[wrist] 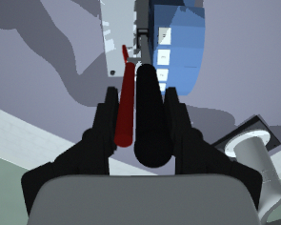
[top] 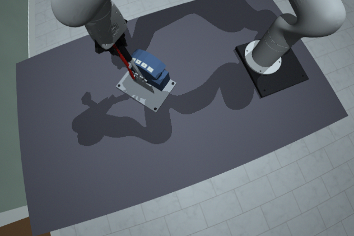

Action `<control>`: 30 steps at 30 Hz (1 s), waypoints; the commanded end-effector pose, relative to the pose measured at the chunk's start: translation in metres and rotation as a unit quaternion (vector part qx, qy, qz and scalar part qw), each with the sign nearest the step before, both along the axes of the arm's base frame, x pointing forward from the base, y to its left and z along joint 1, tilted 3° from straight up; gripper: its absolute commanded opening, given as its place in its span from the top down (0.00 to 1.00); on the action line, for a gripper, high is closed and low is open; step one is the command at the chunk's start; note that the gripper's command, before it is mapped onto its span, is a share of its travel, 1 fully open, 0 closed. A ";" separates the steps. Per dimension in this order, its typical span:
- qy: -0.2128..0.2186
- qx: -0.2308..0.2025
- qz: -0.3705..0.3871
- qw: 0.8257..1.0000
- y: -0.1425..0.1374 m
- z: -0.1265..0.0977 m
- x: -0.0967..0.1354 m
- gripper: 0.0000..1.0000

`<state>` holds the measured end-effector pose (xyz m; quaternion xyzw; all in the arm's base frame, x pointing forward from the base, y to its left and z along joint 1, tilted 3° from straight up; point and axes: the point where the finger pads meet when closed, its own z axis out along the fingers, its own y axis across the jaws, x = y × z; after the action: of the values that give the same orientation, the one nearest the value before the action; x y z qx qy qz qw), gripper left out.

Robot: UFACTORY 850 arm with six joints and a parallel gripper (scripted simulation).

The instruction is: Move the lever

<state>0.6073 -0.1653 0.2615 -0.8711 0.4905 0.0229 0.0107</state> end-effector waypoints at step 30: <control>-0.001 0.000 0.000 1.000 -0.014 -0.003 0.009 1.00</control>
<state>0.6125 -0.1742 0.2584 -0.8711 0.4904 0.0239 0.0107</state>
